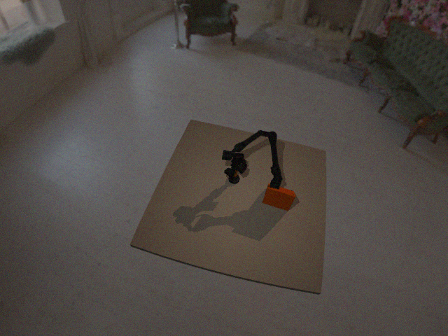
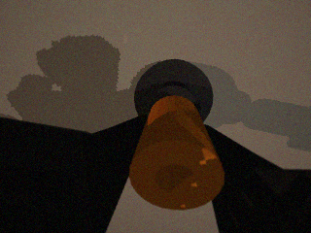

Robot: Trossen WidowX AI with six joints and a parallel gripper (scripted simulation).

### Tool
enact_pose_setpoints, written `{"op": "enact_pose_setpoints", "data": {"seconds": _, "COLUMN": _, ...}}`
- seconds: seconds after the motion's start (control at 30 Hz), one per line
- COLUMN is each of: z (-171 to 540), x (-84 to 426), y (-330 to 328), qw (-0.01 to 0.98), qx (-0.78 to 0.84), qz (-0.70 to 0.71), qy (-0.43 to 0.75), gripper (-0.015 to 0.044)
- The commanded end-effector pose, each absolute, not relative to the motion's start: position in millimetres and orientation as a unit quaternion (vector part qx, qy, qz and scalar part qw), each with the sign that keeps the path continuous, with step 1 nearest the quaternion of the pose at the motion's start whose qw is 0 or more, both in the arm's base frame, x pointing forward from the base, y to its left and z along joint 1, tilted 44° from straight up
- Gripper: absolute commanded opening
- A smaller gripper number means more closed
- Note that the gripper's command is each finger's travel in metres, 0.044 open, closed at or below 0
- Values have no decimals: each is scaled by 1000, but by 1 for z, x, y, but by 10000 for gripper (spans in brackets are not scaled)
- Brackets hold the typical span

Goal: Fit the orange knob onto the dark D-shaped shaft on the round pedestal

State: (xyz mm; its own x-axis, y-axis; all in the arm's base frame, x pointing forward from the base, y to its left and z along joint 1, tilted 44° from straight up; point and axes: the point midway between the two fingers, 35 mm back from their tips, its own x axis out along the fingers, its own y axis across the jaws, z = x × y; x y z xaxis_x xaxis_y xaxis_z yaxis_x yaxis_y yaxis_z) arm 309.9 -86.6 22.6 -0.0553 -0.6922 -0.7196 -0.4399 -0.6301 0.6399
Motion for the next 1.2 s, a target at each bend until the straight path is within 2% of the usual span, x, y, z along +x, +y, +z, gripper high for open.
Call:
{"op": "enact_pose_setpoints", "data": {"seconds": 0.0, "z": 25, "x": 310, "y": -85, "qw": 137, "qx": 676, "qz": -611, "qy": -389, "gripper": 0}}
{"op": "enact_pose_setpoints", "data": {"seconds": 0.1, "z": 25, "x": 308, "y": -85, "qw": 166, "qx": 669, "qz": -627, "qy": -363, "gripper": 0}}
{"op": "enact_pose_setpoints", "data": {"seconds": 0.8, "z": 25, "x": 306, "y": -85, "qw": 166, "qx": 669, "qz": -627, "qy": -363, "gripper": 0}}
{"op": "enact_pose_setpoints", "data": {"seconds": 1.03, "z": 25, "x": 308, "y": -85, "qw": 232, "qx": 650, "qz": -660, "qy": -299, "gripper": 0}}
{"op": "enact_pose_setpoints", "data": {"seconds": 1.17, "z": 24, "x": 311, "y": -86, "qw": 235, "qx": 648, "qz": -661, "qy": -295, "gripper": 0}}
